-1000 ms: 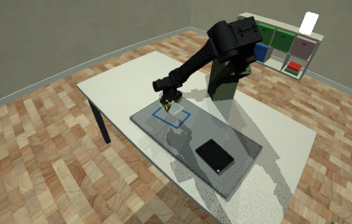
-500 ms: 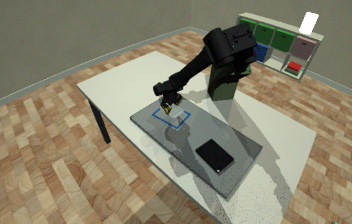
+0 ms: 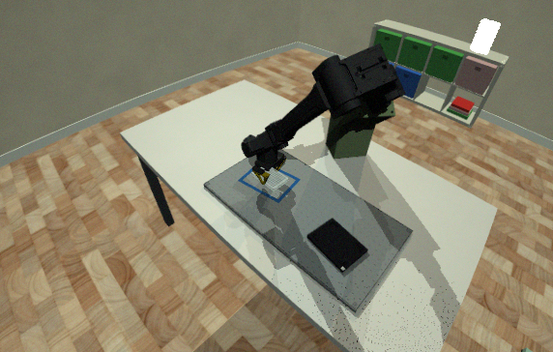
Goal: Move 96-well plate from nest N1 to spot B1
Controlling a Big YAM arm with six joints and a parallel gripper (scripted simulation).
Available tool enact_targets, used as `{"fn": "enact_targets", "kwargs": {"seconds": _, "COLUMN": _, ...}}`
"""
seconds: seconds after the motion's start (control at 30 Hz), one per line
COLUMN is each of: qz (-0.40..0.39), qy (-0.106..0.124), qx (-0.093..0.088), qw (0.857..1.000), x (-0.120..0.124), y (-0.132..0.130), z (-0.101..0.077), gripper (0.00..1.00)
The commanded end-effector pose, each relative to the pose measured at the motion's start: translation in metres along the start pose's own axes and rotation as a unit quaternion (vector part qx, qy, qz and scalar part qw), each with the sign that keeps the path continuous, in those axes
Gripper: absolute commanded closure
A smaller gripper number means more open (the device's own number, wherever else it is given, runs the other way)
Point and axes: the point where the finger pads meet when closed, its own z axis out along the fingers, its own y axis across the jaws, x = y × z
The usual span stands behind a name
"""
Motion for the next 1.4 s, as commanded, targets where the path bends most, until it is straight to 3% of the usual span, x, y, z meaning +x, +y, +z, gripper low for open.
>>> {"fn": "enact_targets", "kwargs": {"seconds": 0.0, "qz": 0.001, "qy": -0.014, "qx": -0.021, "qw": 1.000, "x": -0.008, "y": 0.017, "z": -0.013, "gripper": 1.00}}
{"fn": "enact_targets", "kwargs": {"seconds": 0.2, "qz": 0.011, "qy": -0.008, "qx": -0.008, "qw": 1.000, "x": -0.008, "y": 0.001, "z": -0.003, "gripper": 1.00}}
{"fn": "enact_targets", "kwargs": {"seconds": 0.67, "qz": 0.010, "qy": -0.010, "qx": -0.011, "qw": 1.000, "x": -0.010, "y": 0.003, "z": -0.006, "gripper": 1.00}}
{"fn": "enact_targets", "kwargs": {"seconds": 1.37, "qz": 0.000, "qy": -0.004, "qx": -0.006, "qw": 1.000, "x": -0.001, "y": 0.005, "z": 0.004, "gripper": 1.00}}
